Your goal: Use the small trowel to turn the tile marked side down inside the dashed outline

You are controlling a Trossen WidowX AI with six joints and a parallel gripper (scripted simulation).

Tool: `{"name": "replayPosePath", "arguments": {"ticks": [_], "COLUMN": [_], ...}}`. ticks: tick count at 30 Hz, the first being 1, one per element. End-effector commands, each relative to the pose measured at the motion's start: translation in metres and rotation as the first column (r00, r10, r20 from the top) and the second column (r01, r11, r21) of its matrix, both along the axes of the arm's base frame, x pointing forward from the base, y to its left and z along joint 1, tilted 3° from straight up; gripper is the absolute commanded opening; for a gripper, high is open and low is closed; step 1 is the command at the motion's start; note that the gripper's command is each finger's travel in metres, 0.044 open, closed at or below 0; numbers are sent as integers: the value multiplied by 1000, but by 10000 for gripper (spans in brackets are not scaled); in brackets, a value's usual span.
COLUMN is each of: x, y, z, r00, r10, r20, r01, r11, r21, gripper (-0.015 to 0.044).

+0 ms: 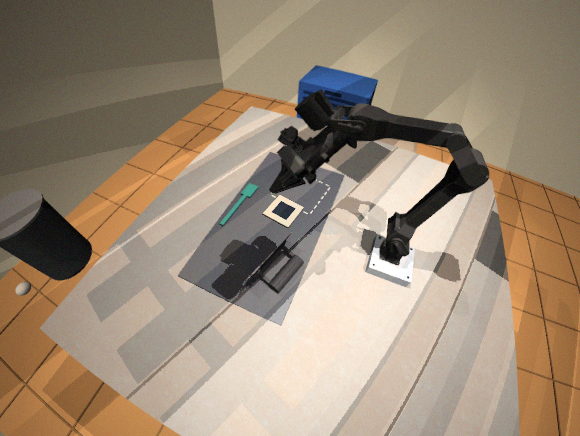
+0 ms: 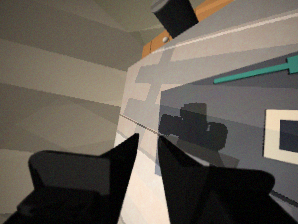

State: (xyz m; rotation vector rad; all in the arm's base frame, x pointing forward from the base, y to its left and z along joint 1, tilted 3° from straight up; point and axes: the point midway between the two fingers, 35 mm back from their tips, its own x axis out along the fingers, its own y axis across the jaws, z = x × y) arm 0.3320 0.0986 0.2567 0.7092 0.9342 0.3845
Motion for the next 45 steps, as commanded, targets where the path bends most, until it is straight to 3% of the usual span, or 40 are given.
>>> {"name": "replayPosePath", "arguments": {"ticks": [1, 11, 21, 45], "x": [2, 4, 5, 4], "y": [0, 2, 4, 6], "z": [-7, -23, -39, -75], "r00": [998, 962, 877, 457], "r10": [61, 258, 471, 883], "r20": [31, 92, 97, -107], "r01": [-59, -221, -367, -566], "r11": [995, 928, 785, 196], "r21": [-82, -299, -499, -801], "gripper": [100, 100, 100, 100]}}
